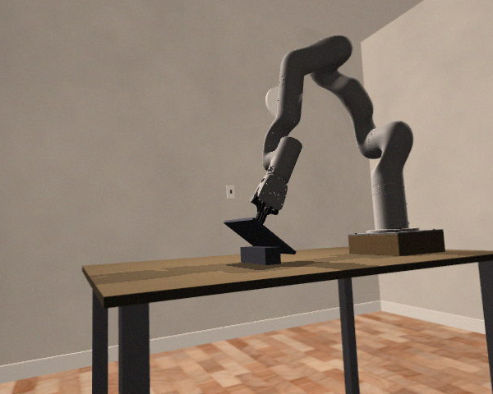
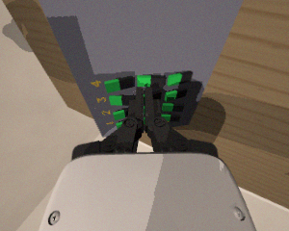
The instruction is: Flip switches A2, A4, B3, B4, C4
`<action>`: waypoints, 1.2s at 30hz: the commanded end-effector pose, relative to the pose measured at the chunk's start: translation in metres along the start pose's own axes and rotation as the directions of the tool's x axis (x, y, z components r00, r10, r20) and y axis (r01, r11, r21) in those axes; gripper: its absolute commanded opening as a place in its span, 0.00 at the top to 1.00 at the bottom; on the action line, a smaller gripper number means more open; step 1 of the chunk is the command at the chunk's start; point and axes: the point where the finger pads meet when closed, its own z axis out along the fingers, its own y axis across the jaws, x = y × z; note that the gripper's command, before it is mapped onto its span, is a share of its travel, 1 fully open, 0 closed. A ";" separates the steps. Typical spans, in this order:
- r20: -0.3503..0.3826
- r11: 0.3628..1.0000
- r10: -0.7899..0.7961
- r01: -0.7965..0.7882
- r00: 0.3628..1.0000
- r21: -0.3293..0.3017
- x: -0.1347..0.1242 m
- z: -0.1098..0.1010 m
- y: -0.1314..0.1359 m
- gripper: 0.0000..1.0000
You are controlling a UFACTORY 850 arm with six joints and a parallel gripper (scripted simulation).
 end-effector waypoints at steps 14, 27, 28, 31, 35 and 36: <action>-0.001 1.000 0.000 0.000 1.000 0.001 0.000 0.005 0.038 1.00; 0.000 1.000 0.000 0.000 1.000 0.001 0.000 0.006 0.038 1.00; 0.000 1.000 0.000 0.000 1.000 0.001 0.000 0.006 0.038 1.00; 0.000 1.000 0.000 0.000 1.000 0.001 0.000 0.006 0.038 1.00; 0.000 1.000 0.000 0.000 1.000 0.001 0.000 0.006 0.038 1.00; 0.000 1.000 0.000 0.000 1.000 0.001 0.000 0.006 0.038 1.00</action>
